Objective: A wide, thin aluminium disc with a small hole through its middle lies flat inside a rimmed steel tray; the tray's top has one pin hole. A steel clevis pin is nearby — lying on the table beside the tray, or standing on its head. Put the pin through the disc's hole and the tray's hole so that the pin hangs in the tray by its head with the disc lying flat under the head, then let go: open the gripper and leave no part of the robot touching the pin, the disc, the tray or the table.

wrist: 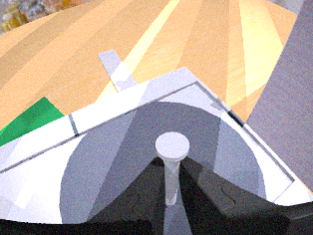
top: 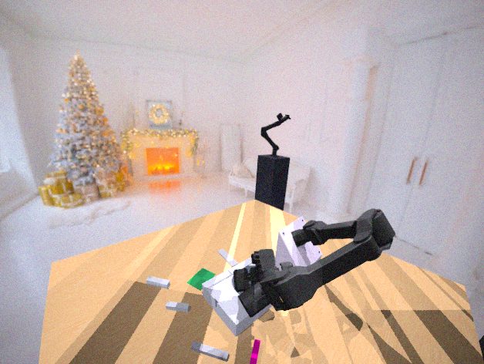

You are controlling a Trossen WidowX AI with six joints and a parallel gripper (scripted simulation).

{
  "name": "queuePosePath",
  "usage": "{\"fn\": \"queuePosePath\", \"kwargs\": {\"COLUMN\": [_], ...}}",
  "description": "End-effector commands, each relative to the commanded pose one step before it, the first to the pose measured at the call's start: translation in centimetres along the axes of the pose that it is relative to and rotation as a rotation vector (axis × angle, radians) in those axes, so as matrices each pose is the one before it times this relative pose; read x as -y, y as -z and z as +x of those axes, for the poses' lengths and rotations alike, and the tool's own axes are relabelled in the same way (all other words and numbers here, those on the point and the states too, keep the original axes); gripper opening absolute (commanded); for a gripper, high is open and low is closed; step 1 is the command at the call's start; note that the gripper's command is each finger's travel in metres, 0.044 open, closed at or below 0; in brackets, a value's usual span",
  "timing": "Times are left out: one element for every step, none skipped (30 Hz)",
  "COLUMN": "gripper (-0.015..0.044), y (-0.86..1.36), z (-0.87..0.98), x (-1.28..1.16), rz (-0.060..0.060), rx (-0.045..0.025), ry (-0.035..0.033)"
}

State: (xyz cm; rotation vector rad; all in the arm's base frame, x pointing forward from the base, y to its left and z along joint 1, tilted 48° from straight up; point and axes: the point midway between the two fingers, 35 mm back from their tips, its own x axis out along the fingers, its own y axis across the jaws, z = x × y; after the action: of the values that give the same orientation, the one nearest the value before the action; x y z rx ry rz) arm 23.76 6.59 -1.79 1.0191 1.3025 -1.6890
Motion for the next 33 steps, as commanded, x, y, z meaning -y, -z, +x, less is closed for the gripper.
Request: {"fn": "queuePosePath", "kwargs": {"gripper": [0.0, 0.0, 0.0, 0.0, 0.0, 0.0, 0.0, 0.0, 0.0, 0.0, 0.0, 0.0, 0.0, 0.0, 0.0, 0.0, 0.0, 0.0, 0.0, 0.0, 0.0, 0.0, 0.0, 0.0, 0.0, 0.0, 0.0, 0.0, 0.0, 0.0, 0.0, 0.0, 0.0], "y": [0.25, 0.114, 0.093, 0.07, 0.044, 0.015, 0.0, 0.0, 0.12, -0.257, -0.255, -0.084, 0.0, 0.021, 0.045, 0.065, 0.081, 0.094, 0.105, 0.115, 0.123, 0.125, 0.122, 0.123, 0.123, 0.123, 0.098, 0.059, 0.016, 0.006, 0.0, -0.002, 0.0], "z": [0.057, 0.001, -0.001, -0.006, -0.006, -0.002, 0.0, 0.0, 0.112, 0.374, 0.375, 0.125, 0.0, -0.017, -0.019, -0.011, 0.004, 0.021, 0.039, 0.057, 0.074, 0.088, 0.096, 0.097, 0.097, 0.097, 0.076, 0.046, 0.009, 0.003, 0.0, 0.005, 0.0], "x": [-0.073, 0.005, 0.003, 0.001, 0.0, 0.0, 0.0, 0.0, 0.094, -0.128, -0.122, -0.039, 0.0, 0.002, 0.002, 0.0, -0.002, -0.005, -0.008, -0.011, -0.014, -0.016, -0.017, -0.016, -0.013, -0.012, -0.002, -0.001, 0.01, 0.004, 0.0, -0.012, 0.0], "rz": [0.0064, 0.0003, 0.0002, 0.0001, 0.0, 0.0, 0.0, 0.0, -0.0099, 0.0043, 0.0043, 0.0014, 0.0, 0.0, 0.0, 0.0, 0.0, 0.0, 0.0, 0.0, 0.0, 0.0, 0.0, 0.0, 0.0, 0.0, 0.0, 0.0, 0.0, 0.0, 0.0, 0.0, 0.0], "rx": [0.10139, 0.03196, 0.02586, 0.0192, 0.01194, 0.00409, 0.0, 0.0, -0.01916, 0.00843, 0.00844, 0.00281, 0.0, -0.00002, -0.00003, -0.00004, -0.00004, -0.00004, -0.00004, -0.00004, -0.00004, -0.00003, -0.00003, -0.00002, -0.00002, -0.00002, -0.00001, -0.00001, 0.0, 0.0, 0.0, 0.0, 0.0], "ry": [0.0017, 0.00054, 0.00028, -0.00017, -0.00027, -0.00012, 0.0, 0.0, -0.00088, 0.00045, 0.00051, 0.00019, 0.0, 0.0, 0.0, 0.0, 0.00001, 0.00002, 0.00002, 0.00003, 0.00004, 0.00005, 0.00005, 0.00005, 0.00006, 0.00006, 0.00005, 0.00003, 0.00001, 0.0, 0.0, -0.00001, 0.0]}}
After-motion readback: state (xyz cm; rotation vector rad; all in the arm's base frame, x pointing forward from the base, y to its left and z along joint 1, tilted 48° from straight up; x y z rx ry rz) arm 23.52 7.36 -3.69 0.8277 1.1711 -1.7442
